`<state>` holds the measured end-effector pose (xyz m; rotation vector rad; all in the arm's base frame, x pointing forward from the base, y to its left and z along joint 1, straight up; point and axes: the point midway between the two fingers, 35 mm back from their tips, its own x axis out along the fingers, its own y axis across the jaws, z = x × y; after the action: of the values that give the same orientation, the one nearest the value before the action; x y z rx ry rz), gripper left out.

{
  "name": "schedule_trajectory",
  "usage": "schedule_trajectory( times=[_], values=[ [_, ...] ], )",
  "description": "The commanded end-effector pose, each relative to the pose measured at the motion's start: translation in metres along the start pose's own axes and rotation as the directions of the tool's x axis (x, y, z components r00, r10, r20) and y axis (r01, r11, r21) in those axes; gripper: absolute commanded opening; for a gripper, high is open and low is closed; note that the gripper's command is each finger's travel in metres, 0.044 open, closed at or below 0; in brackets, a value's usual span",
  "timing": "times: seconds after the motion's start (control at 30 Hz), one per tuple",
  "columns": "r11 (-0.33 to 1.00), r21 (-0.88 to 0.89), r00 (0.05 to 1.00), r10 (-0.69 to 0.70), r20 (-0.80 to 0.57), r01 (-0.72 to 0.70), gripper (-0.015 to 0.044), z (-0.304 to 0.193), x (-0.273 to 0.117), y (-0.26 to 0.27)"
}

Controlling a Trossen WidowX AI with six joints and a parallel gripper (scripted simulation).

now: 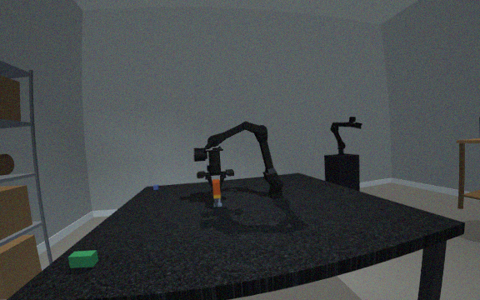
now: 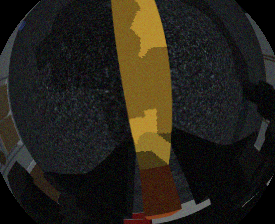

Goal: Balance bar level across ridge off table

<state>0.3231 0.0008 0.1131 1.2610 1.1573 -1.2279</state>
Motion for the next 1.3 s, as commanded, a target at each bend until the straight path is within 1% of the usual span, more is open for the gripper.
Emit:
schedule_trajectory(
  times=[0.0, 1.27],
  values=[
    [1.000, 0.005, 1.000, -0.001, -0.005, 0.001, 0.0000, -0.0007, 0.0021, -0.0002],
    [1.000, 0.005, 1.000, -0.001, -0.005, 0.001, 0.0000, -0.0003, 0.0053, -0.0005]
  ],
)
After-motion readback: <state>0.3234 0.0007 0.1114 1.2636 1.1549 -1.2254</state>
